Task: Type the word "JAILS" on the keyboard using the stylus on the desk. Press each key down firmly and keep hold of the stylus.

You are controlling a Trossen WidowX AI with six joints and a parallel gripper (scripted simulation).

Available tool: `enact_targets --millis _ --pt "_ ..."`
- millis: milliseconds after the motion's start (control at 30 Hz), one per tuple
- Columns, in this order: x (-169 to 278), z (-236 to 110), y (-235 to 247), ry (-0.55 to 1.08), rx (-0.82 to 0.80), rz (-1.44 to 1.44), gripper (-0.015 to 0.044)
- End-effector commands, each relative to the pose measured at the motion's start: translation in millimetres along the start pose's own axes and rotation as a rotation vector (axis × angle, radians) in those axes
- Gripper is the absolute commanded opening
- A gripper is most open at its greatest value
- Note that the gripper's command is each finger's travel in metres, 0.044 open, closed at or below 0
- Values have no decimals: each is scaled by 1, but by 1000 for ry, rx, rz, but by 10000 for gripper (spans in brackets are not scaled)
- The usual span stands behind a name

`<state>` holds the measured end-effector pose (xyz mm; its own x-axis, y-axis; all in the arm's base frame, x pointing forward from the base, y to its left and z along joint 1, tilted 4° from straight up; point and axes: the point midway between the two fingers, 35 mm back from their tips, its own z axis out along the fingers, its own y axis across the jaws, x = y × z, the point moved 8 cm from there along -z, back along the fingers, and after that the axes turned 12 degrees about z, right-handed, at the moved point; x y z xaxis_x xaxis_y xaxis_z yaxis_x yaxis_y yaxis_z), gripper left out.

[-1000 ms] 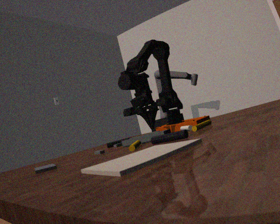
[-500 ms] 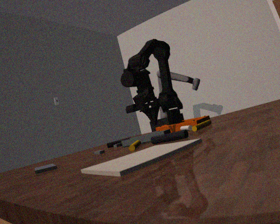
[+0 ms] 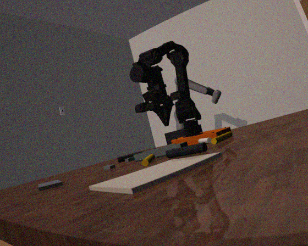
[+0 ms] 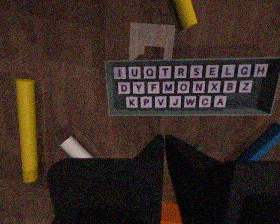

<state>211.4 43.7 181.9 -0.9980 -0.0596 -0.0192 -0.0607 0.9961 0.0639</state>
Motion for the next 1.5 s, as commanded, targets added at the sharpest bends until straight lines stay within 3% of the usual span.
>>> enact_targets --millis 0,33,167,533,733,900,1167,1467 --pt "0 0 0 0 0 0 79" --pt "0 0 0 0 0 0 105" --pt "0 0 0 0 0 0 0" --pt "0 0 0 0 0 0 0" --pt "-4 5 -14 39 2 58 150" --pt "-12 16 -54 165 10 225 150" --pt "-6 42 -149 496 -30 581 150" --pt "-6 45 -157 523 -39 609 150"
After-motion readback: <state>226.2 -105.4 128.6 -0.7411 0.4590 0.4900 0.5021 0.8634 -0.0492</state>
